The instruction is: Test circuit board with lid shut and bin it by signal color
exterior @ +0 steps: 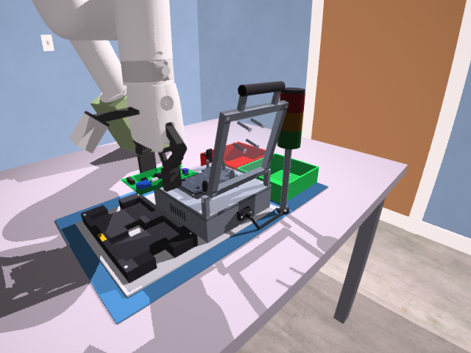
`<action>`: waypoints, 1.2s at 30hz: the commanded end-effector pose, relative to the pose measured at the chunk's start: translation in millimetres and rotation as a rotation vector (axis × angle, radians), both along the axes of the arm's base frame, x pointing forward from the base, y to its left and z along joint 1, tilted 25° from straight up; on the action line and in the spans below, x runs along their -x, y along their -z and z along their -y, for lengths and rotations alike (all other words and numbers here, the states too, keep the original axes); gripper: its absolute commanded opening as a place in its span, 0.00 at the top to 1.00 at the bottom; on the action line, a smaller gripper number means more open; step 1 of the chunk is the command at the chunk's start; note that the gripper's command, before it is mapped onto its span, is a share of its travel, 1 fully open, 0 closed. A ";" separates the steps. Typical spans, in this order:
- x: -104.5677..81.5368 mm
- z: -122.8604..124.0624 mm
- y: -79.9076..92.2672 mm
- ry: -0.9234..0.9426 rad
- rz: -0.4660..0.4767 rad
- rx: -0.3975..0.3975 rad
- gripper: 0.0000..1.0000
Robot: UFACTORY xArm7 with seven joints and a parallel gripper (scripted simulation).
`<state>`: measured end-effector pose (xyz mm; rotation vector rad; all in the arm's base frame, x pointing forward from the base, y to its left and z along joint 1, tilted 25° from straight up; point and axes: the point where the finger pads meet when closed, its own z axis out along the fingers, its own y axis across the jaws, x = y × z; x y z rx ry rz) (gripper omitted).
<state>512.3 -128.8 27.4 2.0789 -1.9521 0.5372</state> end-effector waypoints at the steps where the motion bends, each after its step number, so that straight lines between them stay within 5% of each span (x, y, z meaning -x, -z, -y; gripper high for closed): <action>1: 2.5 -14.2 3.8 -0.002 0.005 0.001 0.21; 36: 29.2 -99.5 38.7 -0.002 0.005 0.001 0.21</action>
